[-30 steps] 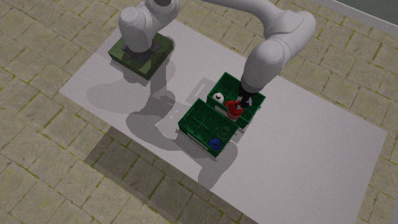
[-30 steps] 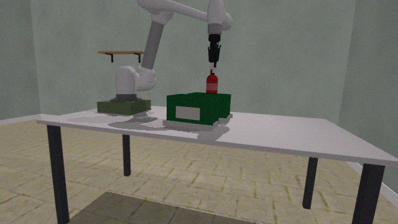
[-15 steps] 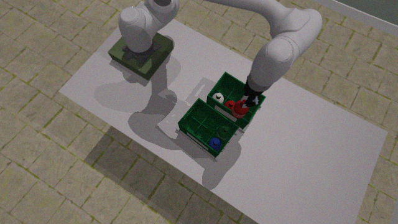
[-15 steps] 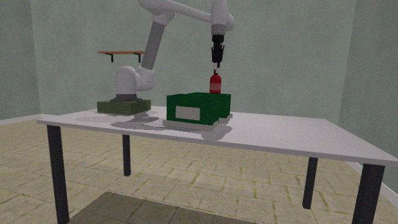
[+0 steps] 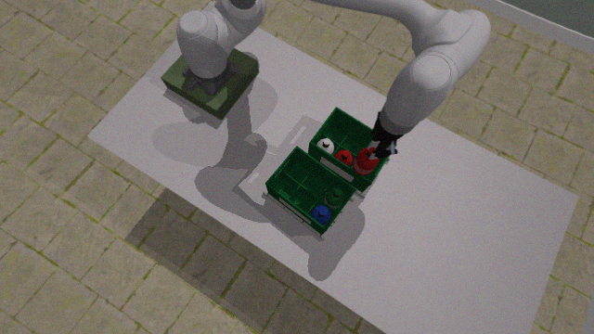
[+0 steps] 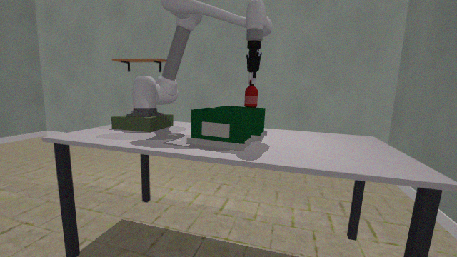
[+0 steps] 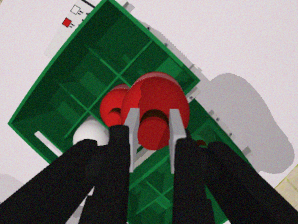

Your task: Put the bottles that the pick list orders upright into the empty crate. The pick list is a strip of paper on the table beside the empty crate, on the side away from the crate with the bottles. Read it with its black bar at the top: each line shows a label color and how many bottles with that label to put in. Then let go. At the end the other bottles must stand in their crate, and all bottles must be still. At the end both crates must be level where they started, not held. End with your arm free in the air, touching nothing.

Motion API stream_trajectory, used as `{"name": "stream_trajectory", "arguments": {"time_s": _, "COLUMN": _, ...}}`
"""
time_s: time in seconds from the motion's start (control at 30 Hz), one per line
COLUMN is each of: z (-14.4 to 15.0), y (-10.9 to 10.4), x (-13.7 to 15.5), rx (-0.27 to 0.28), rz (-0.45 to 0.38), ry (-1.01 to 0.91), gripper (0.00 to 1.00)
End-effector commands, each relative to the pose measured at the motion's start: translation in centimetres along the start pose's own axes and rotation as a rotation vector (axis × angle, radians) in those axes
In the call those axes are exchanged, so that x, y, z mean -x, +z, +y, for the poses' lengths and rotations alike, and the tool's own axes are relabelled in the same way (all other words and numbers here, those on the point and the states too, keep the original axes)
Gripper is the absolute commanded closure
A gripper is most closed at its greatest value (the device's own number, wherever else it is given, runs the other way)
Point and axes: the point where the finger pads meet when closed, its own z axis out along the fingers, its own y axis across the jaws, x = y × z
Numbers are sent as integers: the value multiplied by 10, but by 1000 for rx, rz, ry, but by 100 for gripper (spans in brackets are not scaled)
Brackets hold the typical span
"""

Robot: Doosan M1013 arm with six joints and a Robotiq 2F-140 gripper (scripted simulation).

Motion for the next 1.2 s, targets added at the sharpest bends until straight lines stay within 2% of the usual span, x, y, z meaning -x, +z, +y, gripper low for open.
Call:
{"name": "stream_trajectory", "arguments": {"time_s": 0.0, "z": -2, "y": 0, "x": -11, "rx": -6, "rz": 2, "ry": 3, "gripper": 100}}
{"name": "stream_trajectory", "arguments": {"time_s": 0.23, "z": -4, "y": 0, "x": -20, "rx": -6, "rz": 2, "ry": 3, "gripper": 100}}
{"name": "stream_trajectory", "arguments": {"time_s": 1.17, "z": -6, "y": 0, "x": -24, "rx": -6, "rz": 2, "ry": 3, "gripper": 100}}
